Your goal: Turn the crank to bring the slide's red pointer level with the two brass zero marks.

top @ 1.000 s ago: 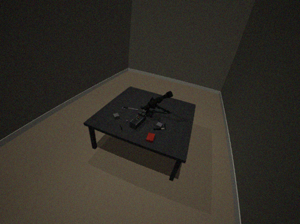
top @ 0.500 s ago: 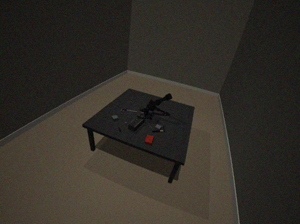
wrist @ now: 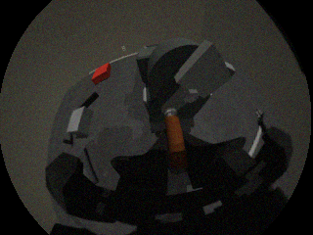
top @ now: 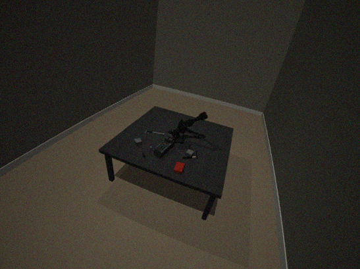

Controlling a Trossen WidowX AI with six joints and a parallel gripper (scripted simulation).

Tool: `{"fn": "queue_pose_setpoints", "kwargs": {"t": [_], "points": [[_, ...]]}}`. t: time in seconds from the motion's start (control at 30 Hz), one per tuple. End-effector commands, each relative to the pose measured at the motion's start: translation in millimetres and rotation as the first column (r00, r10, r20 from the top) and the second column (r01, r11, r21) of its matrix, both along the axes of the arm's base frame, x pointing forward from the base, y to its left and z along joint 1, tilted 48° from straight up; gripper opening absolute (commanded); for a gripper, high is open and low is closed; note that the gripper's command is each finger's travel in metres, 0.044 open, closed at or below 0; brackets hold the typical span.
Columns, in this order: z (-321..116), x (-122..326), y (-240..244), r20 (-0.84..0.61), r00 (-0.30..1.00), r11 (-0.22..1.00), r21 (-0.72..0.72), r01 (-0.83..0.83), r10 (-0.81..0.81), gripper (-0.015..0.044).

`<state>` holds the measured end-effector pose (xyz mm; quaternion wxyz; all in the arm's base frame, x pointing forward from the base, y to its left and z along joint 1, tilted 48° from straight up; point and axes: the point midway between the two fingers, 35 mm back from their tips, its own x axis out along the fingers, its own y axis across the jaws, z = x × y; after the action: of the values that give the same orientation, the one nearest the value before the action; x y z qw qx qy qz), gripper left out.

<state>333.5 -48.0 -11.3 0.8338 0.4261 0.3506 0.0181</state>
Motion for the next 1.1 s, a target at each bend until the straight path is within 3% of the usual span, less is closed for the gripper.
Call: {"fn": "queue_pose_setpoints", "kwargs": {"t": [0.0,1.07], "points": [[9.4,1.4,1.3,0.014,1.0,1.0,0.003,-0.008,0.008,0.0],[36.0,-2.2,-23.2,0.014,1.0,1.0,0.001,-0.008,0.008,0.0]]}}
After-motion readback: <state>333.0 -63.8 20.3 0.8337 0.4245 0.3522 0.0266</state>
